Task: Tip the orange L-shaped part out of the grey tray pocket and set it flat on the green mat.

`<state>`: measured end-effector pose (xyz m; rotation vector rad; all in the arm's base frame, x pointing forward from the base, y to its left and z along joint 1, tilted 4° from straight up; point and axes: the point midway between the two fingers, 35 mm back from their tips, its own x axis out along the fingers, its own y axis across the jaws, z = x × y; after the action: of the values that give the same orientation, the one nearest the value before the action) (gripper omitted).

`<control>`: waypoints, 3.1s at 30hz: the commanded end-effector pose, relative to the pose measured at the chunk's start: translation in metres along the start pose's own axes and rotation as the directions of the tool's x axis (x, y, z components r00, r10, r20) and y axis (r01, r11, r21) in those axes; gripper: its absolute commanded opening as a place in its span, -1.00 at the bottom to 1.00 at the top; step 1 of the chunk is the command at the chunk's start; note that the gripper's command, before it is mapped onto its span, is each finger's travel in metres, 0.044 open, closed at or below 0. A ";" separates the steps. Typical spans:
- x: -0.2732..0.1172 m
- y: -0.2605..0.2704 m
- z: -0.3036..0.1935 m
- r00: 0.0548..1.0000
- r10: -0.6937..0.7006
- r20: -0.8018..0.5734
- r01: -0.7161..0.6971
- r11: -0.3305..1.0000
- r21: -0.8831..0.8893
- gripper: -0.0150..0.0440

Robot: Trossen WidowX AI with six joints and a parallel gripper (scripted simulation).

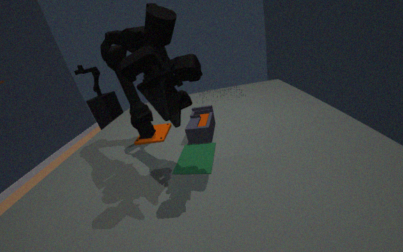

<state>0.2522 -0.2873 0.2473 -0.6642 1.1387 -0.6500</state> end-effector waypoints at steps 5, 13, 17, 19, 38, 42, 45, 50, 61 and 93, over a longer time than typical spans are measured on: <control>-0.053 0.114 0.065 0.925 0.372 0.085 -0.378 0.922 0.083 0.12; -0.133 0.211 0.074 0.772 0.635 -0.018 -0.628 0.767 0.135 0.12; -0.179 0.249 0.060 0.692 0.710 -0.130 -0.687 0.703 0.184 0.12; -0.201 0.263 0.050 0.658 0.728 -0.192 -0.698 0.685 0.209 0.12; -0.163 0.321 0.030 0.646 0.732 -0.217 -0.698 0.681 0.219 0.12; -0.162 0.323 0.029 0.646 0.732 -0.217 -0.698 0.681 0.219 0.12; -0.162 0.323 0.029 0.646 0.732 -0.217 -0.698 0.681 0.219 0.12; -0.161 0.323 0.029 0.646 0.732 -0.217 -0.698 0.681 0.219 0.12; -0.150 0.335 0.026 0.646 0.732 -0.217 -0.698 0.682 0.219 0.12; -0.138 0.349 0.021 0.646 0.732 -0.218 -0.698 0.682 0.219 0.12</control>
<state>0.2791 0.0456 0.0726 0.0431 1.4896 -0.1038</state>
